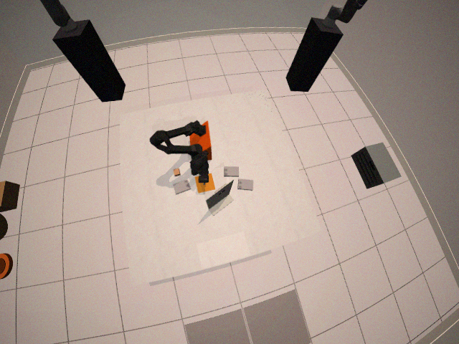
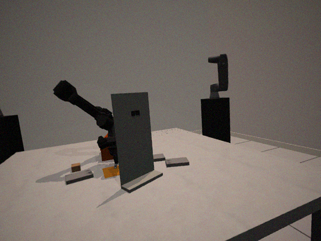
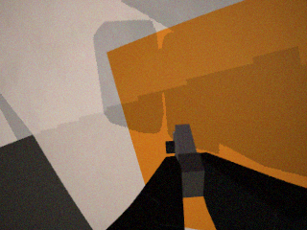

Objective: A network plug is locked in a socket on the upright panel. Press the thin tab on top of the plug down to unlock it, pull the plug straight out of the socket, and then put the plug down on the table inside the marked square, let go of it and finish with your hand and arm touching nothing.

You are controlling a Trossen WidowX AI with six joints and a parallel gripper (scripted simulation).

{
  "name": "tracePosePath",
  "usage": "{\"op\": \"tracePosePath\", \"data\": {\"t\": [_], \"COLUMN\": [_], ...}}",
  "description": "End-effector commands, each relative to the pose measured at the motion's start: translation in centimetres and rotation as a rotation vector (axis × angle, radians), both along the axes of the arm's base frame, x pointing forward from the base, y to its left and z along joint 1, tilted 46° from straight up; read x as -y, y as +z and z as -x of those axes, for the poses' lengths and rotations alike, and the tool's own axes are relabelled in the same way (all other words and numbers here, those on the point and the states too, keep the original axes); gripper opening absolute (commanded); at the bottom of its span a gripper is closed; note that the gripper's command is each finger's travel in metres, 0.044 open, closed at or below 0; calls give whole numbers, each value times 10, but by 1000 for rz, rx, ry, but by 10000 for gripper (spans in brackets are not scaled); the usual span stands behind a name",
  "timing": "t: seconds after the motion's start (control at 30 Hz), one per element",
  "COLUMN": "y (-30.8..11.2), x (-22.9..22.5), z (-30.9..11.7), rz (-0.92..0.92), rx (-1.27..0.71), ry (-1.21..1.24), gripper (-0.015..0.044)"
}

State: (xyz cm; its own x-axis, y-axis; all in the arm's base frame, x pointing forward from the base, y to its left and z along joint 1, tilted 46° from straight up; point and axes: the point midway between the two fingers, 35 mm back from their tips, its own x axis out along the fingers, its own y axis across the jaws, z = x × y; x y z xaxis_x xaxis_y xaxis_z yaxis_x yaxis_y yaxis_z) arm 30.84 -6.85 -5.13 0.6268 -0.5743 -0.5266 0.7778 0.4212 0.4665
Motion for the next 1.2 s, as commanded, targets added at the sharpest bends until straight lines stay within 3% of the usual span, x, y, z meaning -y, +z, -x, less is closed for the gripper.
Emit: {"op": "tracePosePath", "data": {"t": [0.0,0.83,1.03,1.17], "y": [-3,-9,-9,-9], "x": [3,11,11,11], "z": [0,1,1,1], "rz": [1,2,2,2], "rx": [-3,-1,-1,-1], "ry": [5,0,0,0], "gripper": [0,0,156,156]}}
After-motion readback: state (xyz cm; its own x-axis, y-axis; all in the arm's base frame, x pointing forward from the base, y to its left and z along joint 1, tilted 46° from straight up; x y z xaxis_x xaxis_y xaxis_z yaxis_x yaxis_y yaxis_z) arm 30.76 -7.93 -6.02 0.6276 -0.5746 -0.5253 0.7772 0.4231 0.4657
